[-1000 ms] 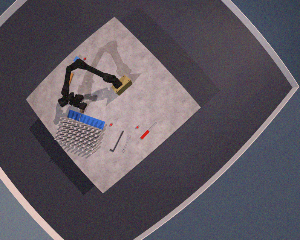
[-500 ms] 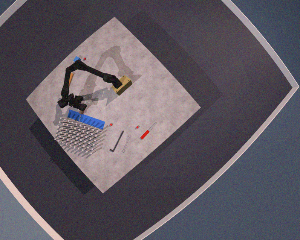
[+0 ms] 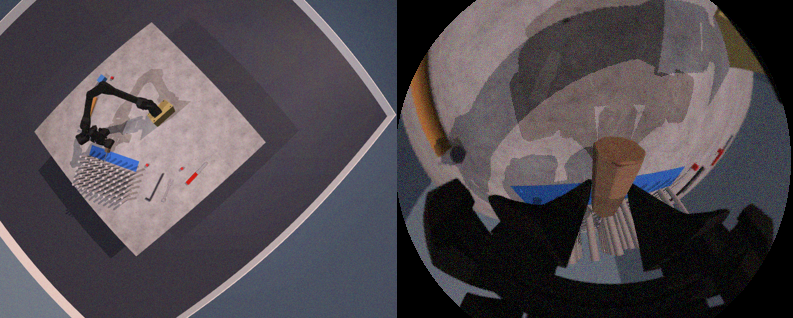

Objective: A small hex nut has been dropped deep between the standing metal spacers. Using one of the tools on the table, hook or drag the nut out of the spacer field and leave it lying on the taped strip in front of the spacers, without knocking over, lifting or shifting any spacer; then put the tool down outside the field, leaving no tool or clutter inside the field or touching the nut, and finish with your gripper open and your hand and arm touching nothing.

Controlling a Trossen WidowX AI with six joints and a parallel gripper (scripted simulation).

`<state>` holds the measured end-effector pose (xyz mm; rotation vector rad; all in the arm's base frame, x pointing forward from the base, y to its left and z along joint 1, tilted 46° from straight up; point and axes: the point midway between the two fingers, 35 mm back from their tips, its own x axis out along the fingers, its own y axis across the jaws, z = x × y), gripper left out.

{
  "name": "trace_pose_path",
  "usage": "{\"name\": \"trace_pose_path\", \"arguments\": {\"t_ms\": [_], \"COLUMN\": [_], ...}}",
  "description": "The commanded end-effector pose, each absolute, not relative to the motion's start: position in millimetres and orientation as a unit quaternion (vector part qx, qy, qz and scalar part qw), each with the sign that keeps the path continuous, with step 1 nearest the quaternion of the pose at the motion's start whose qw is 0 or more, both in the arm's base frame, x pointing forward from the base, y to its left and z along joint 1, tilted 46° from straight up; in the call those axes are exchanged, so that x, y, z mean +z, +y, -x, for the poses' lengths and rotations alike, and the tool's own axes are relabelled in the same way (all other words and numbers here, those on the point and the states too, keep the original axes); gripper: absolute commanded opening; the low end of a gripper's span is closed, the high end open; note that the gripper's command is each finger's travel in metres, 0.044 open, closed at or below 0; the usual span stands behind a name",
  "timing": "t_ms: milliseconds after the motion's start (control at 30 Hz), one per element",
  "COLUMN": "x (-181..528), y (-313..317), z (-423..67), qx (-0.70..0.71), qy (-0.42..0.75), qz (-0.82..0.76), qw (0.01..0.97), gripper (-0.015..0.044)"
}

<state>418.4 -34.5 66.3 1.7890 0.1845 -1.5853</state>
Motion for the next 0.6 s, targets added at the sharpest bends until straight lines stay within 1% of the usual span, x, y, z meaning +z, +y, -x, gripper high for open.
{"name": "trace_pose_path", "arguments": {"t_ms": [0, 567], "x": [67.9, 64.0], "y": [-31.3, -26.3], "z": [-422.3, -431.4], "qx": [-0.613, -0.613], "qy": [0.070, 0.070], "qz": [-0.698, -0.698], "qw": [0.364, 0.364], "gripper": [0.0000, 0.0000]}}
